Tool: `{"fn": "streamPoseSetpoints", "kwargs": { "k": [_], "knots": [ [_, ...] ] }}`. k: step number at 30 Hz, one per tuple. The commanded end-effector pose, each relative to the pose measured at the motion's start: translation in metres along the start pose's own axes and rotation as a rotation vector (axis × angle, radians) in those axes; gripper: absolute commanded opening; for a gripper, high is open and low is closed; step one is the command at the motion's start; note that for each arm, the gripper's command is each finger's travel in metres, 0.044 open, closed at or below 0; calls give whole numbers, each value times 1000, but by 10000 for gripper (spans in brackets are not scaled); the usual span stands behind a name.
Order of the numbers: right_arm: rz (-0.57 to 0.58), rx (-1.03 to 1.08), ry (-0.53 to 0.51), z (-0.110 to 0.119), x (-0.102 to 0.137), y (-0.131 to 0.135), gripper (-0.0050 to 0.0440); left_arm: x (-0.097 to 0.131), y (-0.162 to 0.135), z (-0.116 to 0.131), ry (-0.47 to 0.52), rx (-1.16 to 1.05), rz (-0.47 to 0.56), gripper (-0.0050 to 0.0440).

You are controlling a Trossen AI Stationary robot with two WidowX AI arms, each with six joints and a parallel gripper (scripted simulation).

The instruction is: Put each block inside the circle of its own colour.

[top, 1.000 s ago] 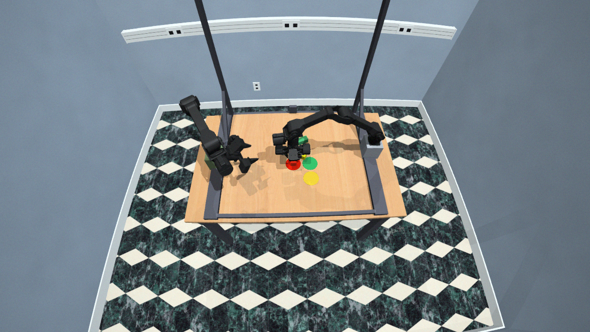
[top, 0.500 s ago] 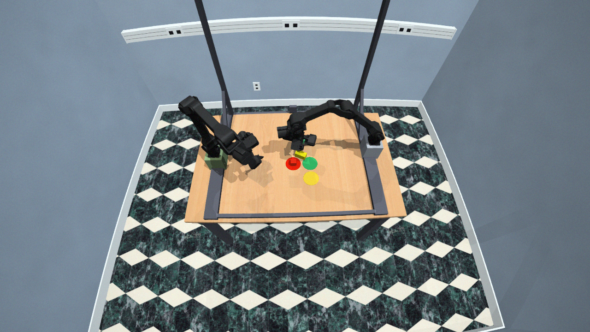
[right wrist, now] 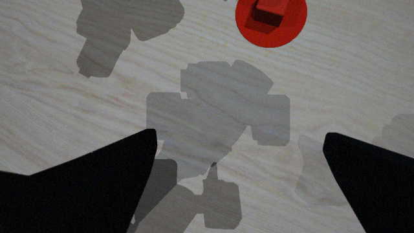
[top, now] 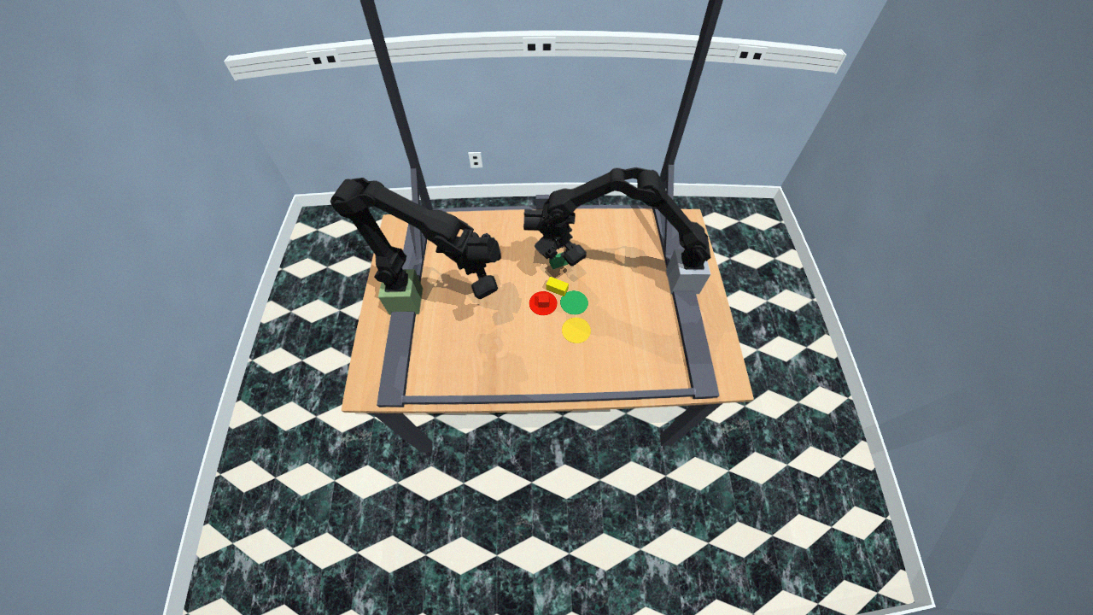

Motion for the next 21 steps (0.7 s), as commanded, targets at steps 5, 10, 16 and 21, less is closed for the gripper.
{"fn": "streamPoseSetpoints", "kwargs": {
  "k": [5,10,16,21],
  "knots": [
    [156,-51,86,-19,-24,27,400,8,-9,4,-171,-208,-38,265],
    [305,-93,77,-34,-39,55,400,7,-10,4,-190,-236,-53,265],
    [463,-147,-34,-52,-47,95,400,-23,-3,-2,-168,-228,-77,264],
    [530,-183,-133,-60,-48,120,400,-33,-4,-3,-166,-228,-75,247]
  ]
}}
Point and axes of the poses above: on each arm, the point midway between the two fingers, 35 mm back from their tips, its own x axis back along the fingers, its own y axis across the jaws, z = x × y, the point moved 2 cm from there along x, back along the fingers, and after that the axes turned 5 degrees about x, right-handed, at the moved point
